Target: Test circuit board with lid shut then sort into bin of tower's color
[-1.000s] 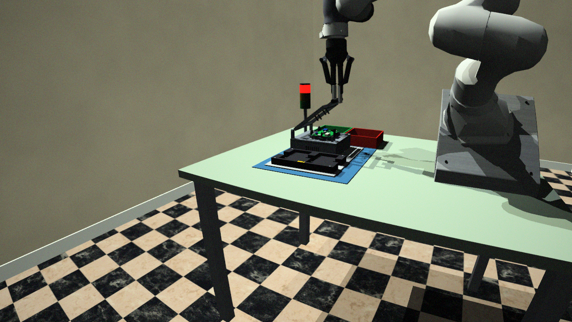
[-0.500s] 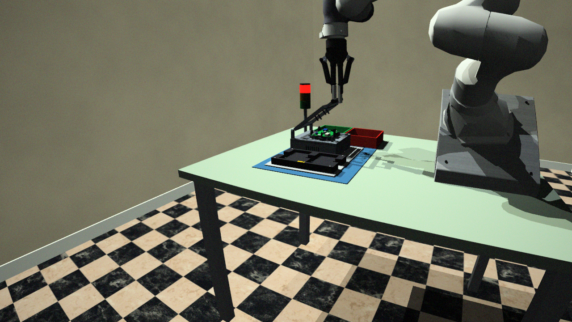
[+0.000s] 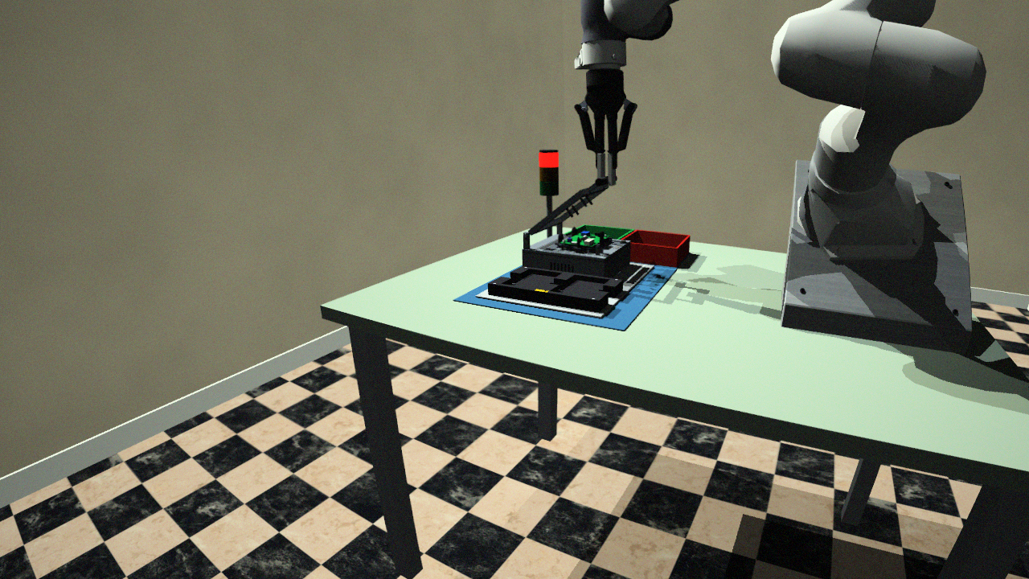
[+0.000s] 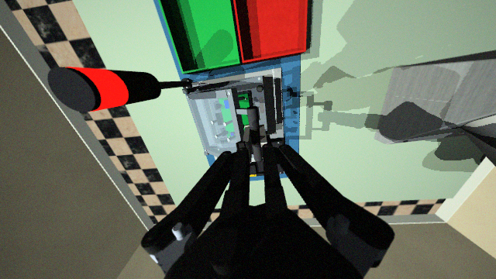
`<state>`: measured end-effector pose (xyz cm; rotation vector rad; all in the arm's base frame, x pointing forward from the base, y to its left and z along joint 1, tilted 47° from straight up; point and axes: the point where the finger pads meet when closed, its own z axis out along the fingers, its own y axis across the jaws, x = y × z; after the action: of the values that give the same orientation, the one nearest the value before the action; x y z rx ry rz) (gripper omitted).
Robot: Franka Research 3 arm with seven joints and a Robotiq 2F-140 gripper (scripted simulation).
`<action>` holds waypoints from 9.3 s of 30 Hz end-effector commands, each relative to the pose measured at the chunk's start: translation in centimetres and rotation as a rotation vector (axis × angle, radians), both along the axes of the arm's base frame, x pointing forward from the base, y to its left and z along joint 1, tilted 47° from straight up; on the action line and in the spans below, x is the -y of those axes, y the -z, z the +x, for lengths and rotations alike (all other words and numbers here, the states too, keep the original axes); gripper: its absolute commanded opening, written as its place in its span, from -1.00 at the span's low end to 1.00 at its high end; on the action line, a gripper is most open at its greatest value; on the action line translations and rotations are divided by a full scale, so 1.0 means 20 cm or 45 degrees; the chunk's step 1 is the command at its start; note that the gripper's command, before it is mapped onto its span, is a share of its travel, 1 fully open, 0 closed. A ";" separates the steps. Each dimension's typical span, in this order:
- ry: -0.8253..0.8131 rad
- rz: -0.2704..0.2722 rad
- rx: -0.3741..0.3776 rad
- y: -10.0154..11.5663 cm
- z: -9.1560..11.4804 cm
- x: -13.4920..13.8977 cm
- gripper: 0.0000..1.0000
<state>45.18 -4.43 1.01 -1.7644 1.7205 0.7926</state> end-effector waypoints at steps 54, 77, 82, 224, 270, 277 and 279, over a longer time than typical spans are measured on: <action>0.014 0.001 0.016 -0.02 0.03 0.02 -0.68; 0.014 0.001 0.016 -0.02 0.03 0.02 -0.68; 0.015 0.001 0.017 -0.02 0.02 0.01 -0.68; 0.014 0.001 0.017 -0.13 0.21 0.14 -1.00; 0.014 0.001 0.016 -0.14 0.24 0.15 -1.00; 0.014 0.001 0.016 -0.14 0.24 0.15 -1.00; 0.014 0.001 0.016 -0.14 0.24 0.15 -1.00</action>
<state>49.09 -6.94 3.46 -1.7696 1.7154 0.8037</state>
